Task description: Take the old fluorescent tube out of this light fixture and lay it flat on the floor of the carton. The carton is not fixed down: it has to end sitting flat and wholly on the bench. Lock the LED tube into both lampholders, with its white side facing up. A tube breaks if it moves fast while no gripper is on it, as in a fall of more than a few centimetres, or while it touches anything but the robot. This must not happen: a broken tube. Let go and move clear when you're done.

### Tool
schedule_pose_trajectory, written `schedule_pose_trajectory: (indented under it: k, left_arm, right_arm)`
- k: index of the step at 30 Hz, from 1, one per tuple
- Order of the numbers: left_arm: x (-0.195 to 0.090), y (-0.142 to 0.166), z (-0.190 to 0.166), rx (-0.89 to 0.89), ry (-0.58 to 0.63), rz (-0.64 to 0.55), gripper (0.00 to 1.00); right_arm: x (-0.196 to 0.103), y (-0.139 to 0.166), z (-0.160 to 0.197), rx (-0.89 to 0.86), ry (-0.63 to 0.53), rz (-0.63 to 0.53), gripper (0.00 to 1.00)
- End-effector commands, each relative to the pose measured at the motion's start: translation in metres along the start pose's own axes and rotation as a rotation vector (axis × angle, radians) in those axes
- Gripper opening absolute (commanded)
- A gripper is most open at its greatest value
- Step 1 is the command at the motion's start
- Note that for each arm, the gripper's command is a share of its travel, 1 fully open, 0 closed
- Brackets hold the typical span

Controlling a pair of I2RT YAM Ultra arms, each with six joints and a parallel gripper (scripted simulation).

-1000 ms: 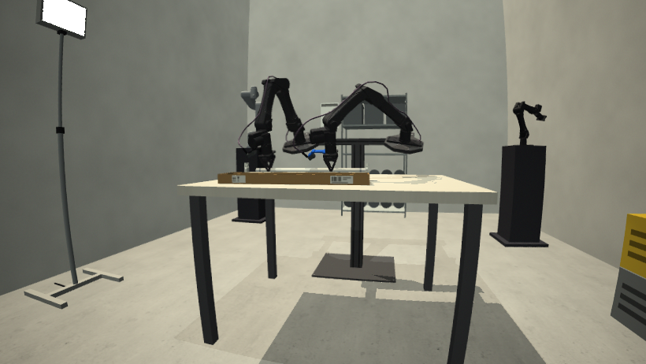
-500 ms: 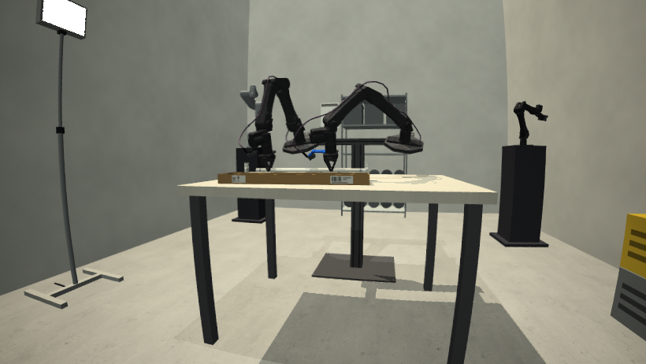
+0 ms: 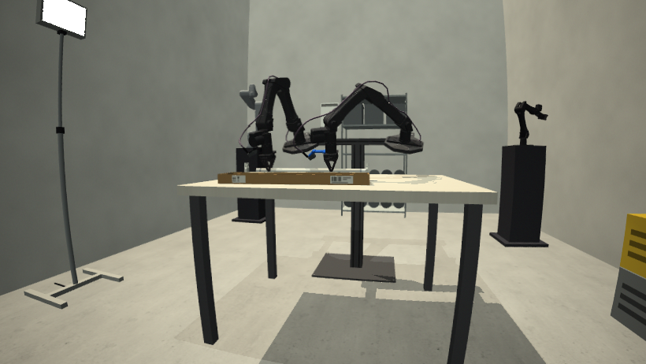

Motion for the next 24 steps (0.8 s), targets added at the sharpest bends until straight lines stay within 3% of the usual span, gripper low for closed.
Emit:
schedule_pose_trajectory:
  k: [1,24]
  left_arm:
    - [-0.0173,-0.0092,-0.0069,0.011,-0.021,-0.043,0.11]
    - [-0.0167,-0.0033,-0.0113,0.035,-0.050,-0.032,0.11]
  right_arm:
    - [-0.0057,-0.0064,0.0040,0.006,-0.047,-0.023,0.11]
    - [-0.0070,-0.0106,0.0021,0.022,-0.081,-0.051,0.11]
Point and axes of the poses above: on each arm, the point where the finger pads meet when closed, its own x axis out along the fingers, its own z axis across the jaws, y = z × x, the point moved 1 cm from there along -x, back along the fingers, and after that the axes turned 9 degrees about -x, right-handed, at the moved point
